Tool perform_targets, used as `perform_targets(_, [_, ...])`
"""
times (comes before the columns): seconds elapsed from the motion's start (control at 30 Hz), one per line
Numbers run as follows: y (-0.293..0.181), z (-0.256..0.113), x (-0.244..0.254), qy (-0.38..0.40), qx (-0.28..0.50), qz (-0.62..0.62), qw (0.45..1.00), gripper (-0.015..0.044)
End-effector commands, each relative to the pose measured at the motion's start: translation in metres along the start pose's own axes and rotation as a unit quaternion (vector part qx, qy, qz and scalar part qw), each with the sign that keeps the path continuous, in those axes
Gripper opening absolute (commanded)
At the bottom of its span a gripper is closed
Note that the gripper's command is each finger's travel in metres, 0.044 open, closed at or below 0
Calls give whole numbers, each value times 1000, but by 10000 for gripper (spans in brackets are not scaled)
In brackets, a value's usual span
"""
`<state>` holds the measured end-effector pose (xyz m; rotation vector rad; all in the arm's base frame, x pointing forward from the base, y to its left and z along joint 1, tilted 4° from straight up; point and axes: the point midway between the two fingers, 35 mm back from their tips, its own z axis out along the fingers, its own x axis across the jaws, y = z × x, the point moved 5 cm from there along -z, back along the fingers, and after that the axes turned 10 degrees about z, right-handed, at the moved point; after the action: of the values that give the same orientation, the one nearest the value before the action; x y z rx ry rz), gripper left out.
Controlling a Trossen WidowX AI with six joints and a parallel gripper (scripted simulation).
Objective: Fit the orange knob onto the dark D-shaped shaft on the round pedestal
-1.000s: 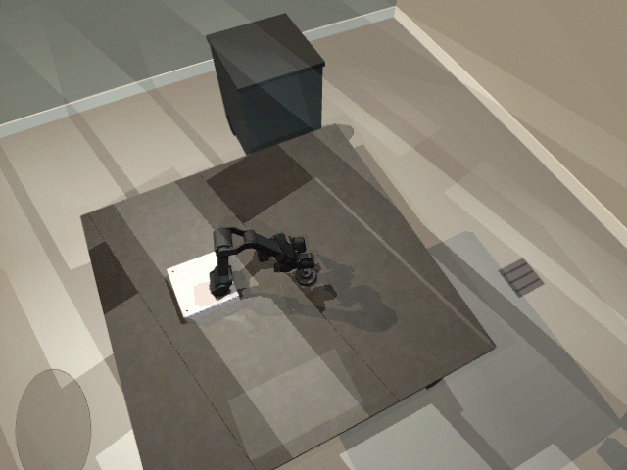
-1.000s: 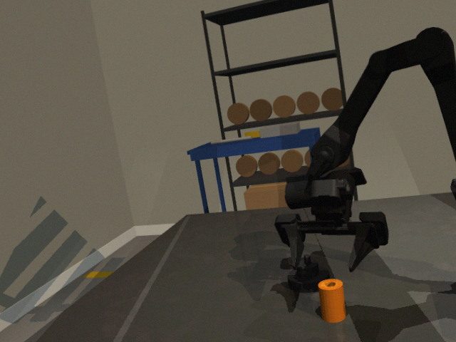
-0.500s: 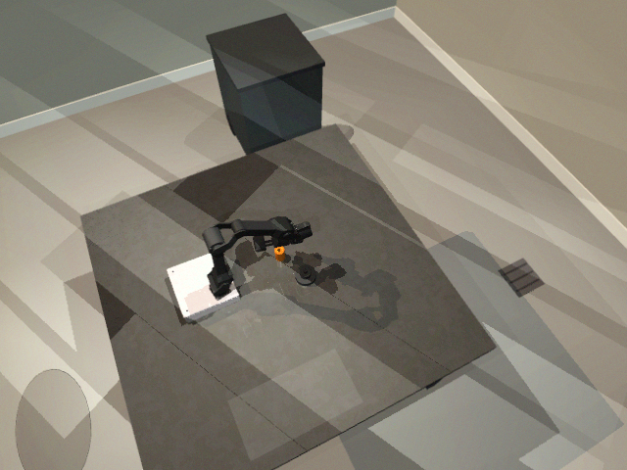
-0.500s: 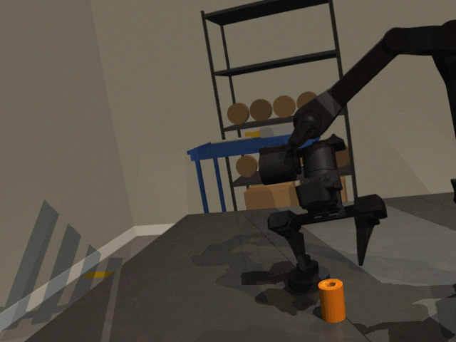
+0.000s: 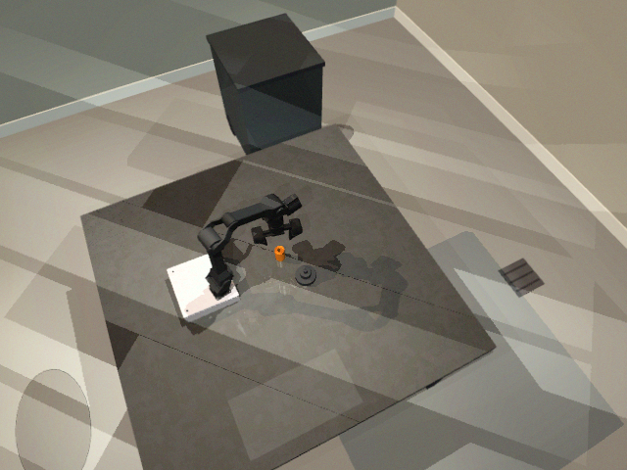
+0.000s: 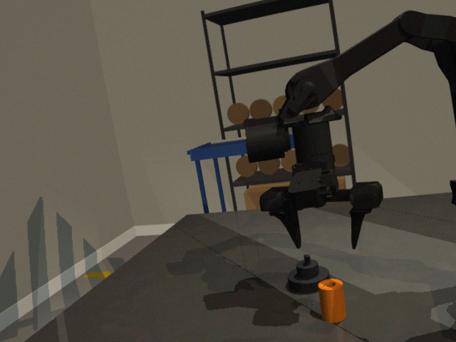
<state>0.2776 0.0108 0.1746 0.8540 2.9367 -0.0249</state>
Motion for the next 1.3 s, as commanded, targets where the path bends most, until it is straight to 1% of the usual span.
perform_targets(0.0, [0, 0, 0, -2, 4, 10, 1000, 440])
perform_targets(0.03, [0, 0, 0, -2, 4, 34, 999, 440])
perform_targets(0.1, [0, 0, 0, -3, 4, 124, 992, 440])
perform_targets(0.2, [0, 0, 0, -3, 4, 270, 963, 440])
perform_targets(0.3, [0, 0, 0, -4, 3, 409, 912, 440])
perform_targets(0.4, [0, 0, 0, -4, 2, 540, 842, 440])
perform_targets(0.47, [0, 0, 0, -4, 2, 594, 805, 440])
perform_targets(0.87, [0, 2, -1, -4, 2, 600, 800, 440])
perform_targets(1.0, [0, 33, -1, -5, 2, 600, 800, 440])
perform_targets(1.17, [-1, 36, -1, -5, 2, 600, 800, 440])
perform_targets(1.27, [-1, 49, -1, -5, 2, 600, 800, 440])
